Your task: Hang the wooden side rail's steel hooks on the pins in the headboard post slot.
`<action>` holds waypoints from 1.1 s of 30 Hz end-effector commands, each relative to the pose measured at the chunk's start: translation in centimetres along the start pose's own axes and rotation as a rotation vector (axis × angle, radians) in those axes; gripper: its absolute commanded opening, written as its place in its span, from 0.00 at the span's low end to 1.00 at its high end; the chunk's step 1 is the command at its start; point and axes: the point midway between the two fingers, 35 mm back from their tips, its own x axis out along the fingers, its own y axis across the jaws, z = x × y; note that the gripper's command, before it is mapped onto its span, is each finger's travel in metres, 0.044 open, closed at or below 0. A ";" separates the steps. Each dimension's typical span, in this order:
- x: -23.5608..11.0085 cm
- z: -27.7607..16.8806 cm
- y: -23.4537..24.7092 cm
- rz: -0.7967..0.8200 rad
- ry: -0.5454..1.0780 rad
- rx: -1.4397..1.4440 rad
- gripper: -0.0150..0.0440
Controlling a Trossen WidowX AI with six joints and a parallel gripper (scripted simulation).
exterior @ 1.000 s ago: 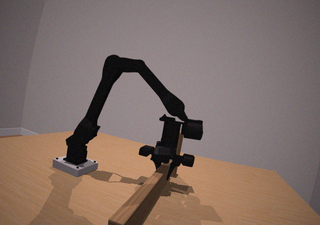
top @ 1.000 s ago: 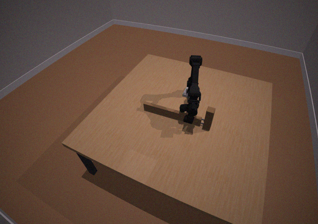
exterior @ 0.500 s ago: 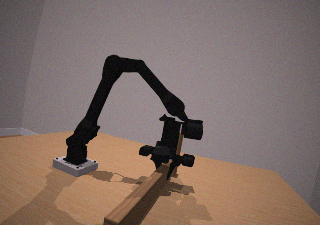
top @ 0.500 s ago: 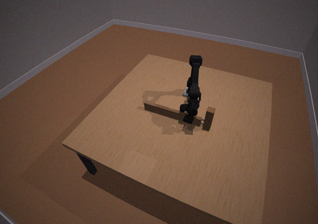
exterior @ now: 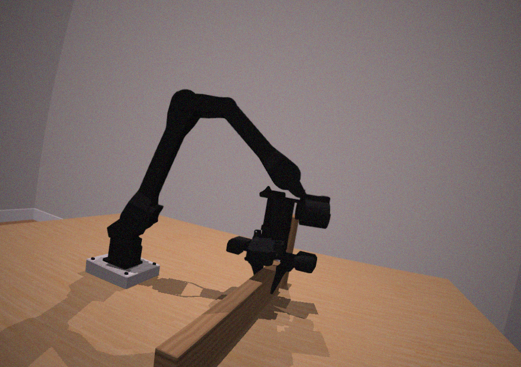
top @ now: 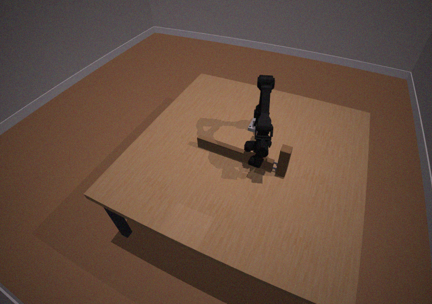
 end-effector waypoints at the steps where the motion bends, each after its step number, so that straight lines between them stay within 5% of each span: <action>1: -0.2 0.0 0.0 0.000 -0.002 0.018 0.25; 33: -0.8 0.0 0.0 0.000 -0.002 0.018 0.25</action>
